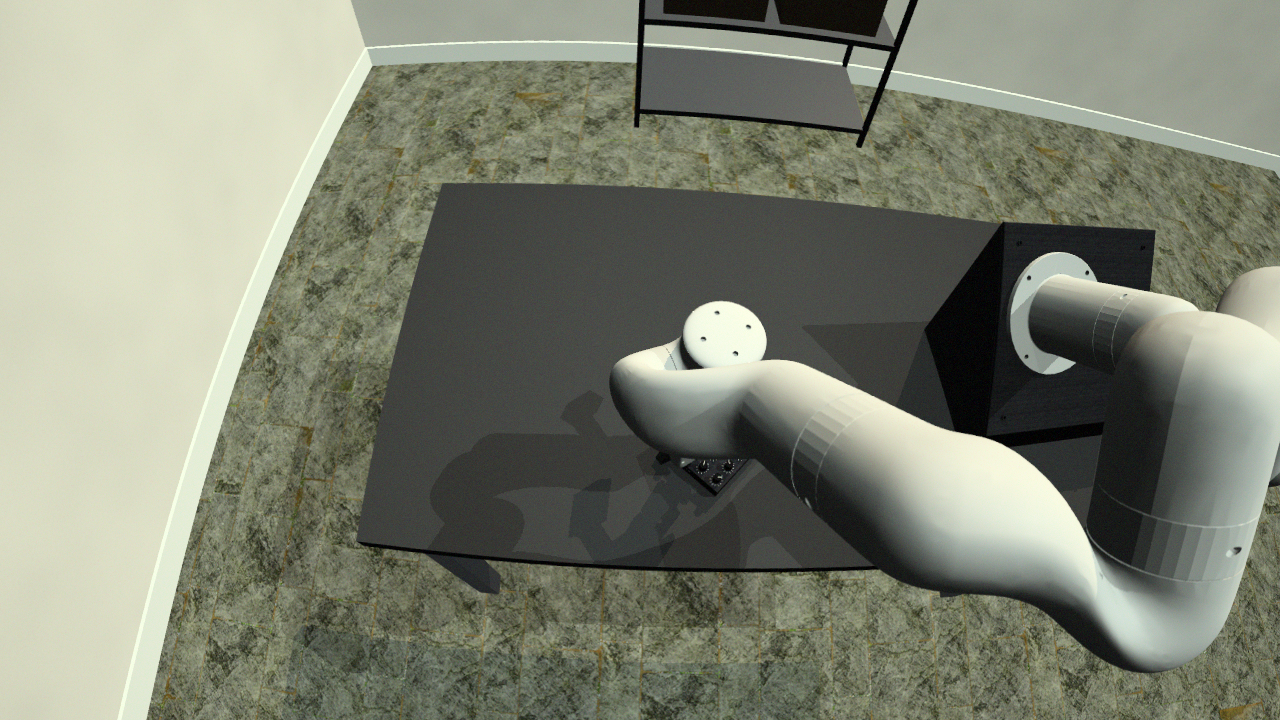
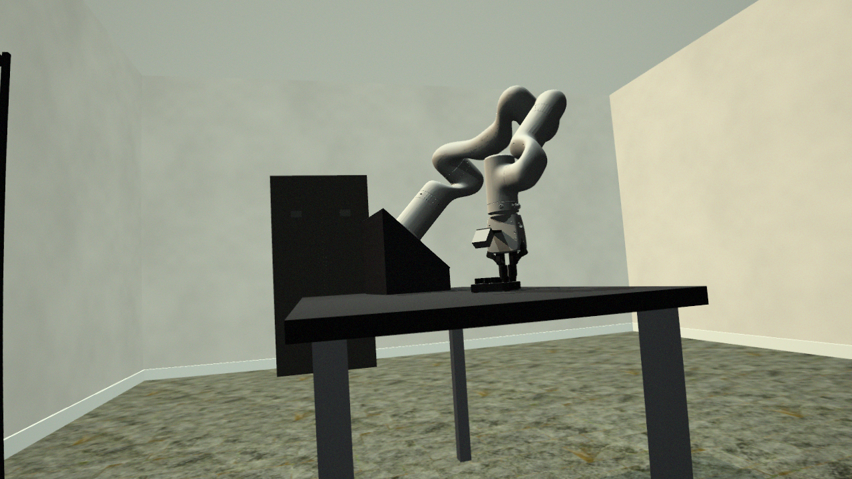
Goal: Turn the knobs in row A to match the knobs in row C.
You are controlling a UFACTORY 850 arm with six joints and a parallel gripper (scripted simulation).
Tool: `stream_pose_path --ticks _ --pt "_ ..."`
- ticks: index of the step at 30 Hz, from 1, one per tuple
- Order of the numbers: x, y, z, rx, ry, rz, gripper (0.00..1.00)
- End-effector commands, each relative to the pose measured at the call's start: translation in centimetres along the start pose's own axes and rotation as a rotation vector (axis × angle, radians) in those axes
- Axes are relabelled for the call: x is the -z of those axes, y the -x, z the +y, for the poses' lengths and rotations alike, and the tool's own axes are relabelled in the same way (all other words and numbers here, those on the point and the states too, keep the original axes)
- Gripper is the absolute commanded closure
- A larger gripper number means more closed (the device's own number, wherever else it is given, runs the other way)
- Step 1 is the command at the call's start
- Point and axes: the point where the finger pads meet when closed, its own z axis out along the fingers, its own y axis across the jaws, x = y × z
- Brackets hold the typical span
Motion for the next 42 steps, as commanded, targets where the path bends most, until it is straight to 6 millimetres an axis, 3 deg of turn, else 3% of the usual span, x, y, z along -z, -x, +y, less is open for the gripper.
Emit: stream_pose_path --ticks 1,2,3,35,42 --pt "0.07 -0.04 -0.08 0.000 -0.001 0.001 0.81" --pt "0.07 -0.04 -0.08 0.000 -0.001 0.001 0.81" --pt "0.07 -0.04 -0.08 0.000 -0.001 0.001 0.92" --pt "0.07 -0.04 -0.08 0.001 -0.001 0.001 0.92" --pt "0.07 -0.04 -0.08 0.068 -0.001 0.001 0.92"
